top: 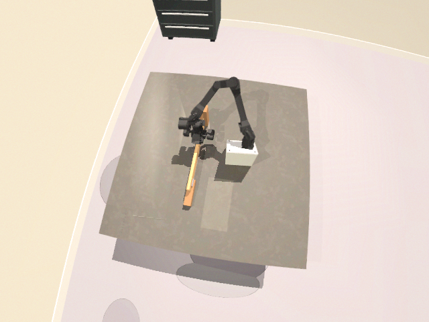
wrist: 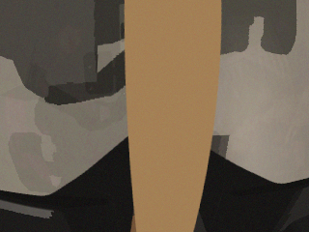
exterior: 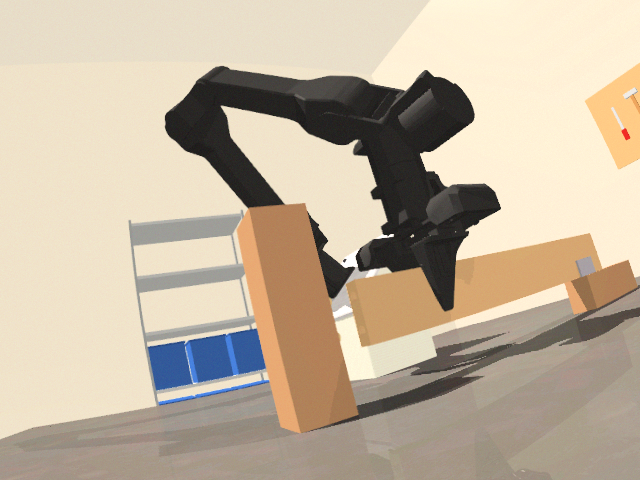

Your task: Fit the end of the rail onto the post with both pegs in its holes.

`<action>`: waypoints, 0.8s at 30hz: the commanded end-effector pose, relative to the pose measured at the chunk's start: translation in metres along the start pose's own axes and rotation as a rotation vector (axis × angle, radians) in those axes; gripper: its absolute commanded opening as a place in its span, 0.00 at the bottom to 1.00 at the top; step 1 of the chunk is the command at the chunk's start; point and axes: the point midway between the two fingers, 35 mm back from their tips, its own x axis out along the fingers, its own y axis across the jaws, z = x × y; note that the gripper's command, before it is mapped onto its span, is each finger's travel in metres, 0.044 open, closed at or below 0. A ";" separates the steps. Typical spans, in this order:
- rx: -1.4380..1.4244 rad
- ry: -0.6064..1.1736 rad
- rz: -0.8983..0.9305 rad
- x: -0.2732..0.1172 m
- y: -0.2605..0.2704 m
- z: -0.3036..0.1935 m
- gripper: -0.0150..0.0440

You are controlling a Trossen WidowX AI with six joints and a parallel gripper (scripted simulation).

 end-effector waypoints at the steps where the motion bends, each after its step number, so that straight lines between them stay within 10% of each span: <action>1: -0.006 -0.003 -0.002 -0.001 0.000 -0.001 0.25; 24: -0.006 -0.003 -0.002 -0.001 0.000 -0.008 0.25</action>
